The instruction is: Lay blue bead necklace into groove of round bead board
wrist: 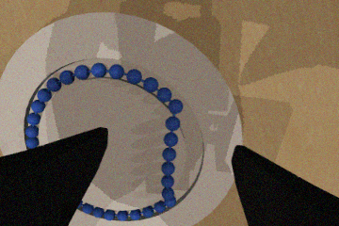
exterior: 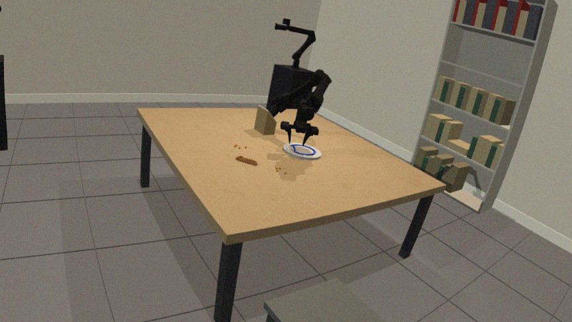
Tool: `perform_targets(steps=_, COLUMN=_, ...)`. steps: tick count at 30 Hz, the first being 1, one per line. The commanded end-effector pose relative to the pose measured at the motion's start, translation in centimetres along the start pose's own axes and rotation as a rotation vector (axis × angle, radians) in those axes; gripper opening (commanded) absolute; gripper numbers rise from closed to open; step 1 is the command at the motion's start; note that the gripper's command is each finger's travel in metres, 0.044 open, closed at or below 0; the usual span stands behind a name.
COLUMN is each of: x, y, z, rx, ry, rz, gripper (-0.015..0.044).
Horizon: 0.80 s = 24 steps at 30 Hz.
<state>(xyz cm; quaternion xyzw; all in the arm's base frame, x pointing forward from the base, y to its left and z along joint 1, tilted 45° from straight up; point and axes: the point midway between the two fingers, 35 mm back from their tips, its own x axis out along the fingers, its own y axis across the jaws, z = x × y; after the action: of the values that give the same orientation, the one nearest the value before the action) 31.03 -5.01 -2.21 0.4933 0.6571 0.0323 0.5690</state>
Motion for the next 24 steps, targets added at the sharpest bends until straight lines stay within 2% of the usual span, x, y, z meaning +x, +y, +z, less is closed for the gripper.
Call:
perform_targets(steps=1, x=-0.1, y=0.0, z=-0.1, rx=0.001, ry=0.000, rz=-0.003, gripper=0.0125)
perform_targets(steps=24, x=2.8, y=0.0, z=-0.1, rx=0.000, ry=-0.001, rz=-0.001, gripper=0.0120)
